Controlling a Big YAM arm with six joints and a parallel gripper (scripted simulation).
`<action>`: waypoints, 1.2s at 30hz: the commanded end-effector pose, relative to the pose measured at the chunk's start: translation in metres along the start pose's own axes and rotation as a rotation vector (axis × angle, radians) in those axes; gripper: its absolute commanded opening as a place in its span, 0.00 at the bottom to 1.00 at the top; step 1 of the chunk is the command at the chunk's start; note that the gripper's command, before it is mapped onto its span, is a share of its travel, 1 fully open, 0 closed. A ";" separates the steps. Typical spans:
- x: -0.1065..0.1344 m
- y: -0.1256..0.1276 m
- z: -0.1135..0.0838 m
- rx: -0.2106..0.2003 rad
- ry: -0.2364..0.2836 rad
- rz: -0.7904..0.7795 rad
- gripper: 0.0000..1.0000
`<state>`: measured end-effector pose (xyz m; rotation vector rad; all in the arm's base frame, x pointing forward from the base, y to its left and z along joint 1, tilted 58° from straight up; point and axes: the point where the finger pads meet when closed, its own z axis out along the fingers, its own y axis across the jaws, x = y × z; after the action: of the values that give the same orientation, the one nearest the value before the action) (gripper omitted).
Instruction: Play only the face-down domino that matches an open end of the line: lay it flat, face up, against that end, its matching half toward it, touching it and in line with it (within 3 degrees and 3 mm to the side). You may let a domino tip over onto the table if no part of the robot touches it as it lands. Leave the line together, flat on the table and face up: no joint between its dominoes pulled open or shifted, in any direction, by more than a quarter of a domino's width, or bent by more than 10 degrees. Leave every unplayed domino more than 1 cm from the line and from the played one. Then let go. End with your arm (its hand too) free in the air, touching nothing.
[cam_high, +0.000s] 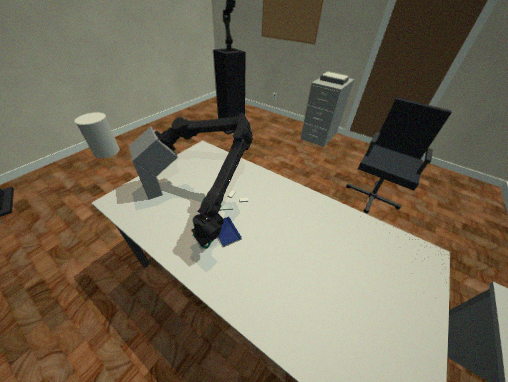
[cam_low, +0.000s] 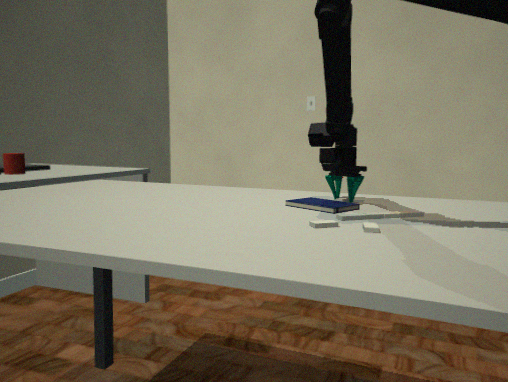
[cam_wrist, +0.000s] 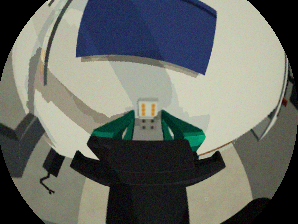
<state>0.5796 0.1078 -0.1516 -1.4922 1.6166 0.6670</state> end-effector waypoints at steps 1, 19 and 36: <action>0.003 -0.002 0.003 0.005 0.009 -0.003 0.42; 0.004 -0.002 0.003 0.005 0.011 -0.004 0.42; 0.005 -0.002 0.003 0.006 0.012 -0.003 0.42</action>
<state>0.5796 0.1078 -0.1516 -1.4924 1.6168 0.6668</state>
